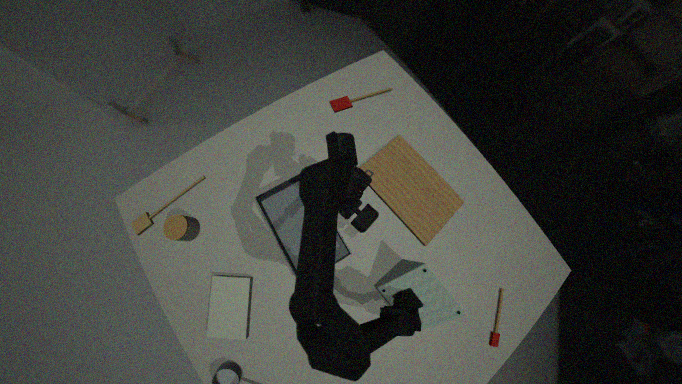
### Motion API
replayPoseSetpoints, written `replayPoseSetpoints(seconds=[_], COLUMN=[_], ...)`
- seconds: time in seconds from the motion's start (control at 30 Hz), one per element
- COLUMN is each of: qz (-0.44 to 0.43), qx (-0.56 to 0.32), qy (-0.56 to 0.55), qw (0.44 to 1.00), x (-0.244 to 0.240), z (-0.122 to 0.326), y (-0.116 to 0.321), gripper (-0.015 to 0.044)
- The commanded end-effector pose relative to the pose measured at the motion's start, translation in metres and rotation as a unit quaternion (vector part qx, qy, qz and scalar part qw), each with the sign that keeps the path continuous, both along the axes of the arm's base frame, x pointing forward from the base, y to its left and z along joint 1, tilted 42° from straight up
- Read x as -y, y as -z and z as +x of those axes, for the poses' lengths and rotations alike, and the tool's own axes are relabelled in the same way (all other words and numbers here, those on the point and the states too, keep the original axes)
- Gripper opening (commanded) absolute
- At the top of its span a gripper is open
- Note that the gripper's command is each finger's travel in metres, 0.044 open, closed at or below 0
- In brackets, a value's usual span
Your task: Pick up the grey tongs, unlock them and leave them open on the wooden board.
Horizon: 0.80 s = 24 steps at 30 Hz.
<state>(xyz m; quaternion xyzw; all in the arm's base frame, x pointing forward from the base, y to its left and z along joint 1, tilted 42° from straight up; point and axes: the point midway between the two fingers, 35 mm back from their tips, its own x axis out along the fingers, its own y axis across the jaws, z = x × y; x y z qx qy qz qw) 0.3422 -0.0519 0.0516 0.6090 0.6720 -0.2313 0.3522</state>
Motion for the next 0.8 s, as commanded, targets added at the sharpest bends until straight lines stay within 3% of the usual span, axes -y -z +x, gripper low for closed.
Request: replayPoseSetpoints(seconds=[0.0,0.77], qz=[-0.004,0.003], qx=[0.031,0.179], qy=[-0.028,-0.197], qw=[0.999,0.964], x=[0.018,0.103], z=[0.004,-0.004], y=[0.004,0.044], gripper=[-0.0150,-0.0150])
